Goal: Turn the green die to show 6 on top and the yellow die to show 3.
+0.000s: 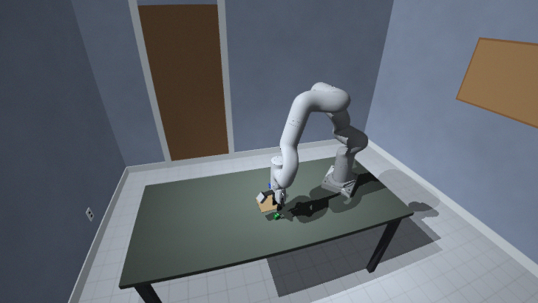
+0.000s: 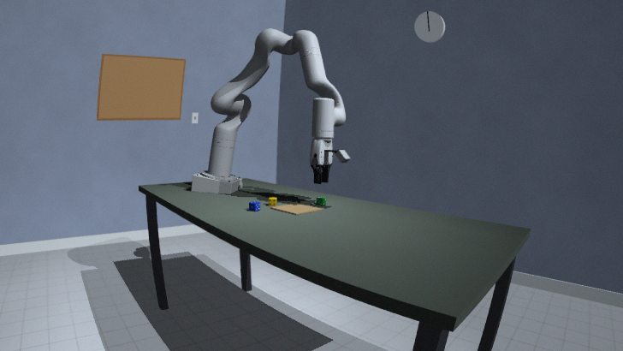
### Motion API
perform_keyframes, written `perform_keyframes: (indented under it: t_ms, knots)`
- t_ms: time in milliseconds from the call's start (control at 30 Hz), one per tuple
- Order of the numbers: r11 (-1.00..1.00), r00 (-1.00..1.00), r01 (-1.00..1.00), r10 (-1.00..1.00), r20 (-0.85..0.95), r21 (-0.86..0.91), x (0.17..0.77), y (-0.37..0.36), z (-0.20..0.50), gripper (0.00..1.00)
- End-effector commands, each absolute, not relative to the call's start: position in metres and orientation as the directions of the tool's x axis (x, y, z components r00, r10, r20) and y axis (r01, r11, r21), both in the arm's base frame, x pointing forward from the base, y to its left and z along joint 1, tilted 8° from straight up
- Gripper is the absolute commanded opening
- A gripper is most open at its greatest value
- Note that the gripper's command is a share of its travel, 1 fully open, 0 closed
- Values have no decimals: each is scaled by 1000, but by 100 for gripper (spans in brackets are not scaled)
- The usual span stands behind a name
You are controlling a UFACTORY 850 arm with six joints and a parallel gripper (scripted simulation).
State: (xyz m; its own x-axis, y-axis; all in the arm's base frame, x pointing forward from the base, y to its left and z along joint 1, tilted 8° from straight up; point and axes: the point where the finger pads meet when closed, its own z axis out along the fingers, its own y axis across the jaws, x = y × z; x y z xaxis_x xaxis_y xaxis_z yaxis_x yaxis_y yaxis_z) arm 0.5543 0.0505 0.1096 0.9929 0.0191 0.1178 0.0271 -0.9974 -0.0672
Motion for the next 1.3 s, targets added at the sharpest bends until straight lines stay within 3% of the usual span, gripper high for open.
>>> perform_keyframes:
  t_ms: [0, 1267]
  knots:
    - [-997, 993, 27, 19, 120, -67, 555, 51, 110, 47]
    - [-997, 993, 27, 19, 119, -66, 560, 54, 73, 47]
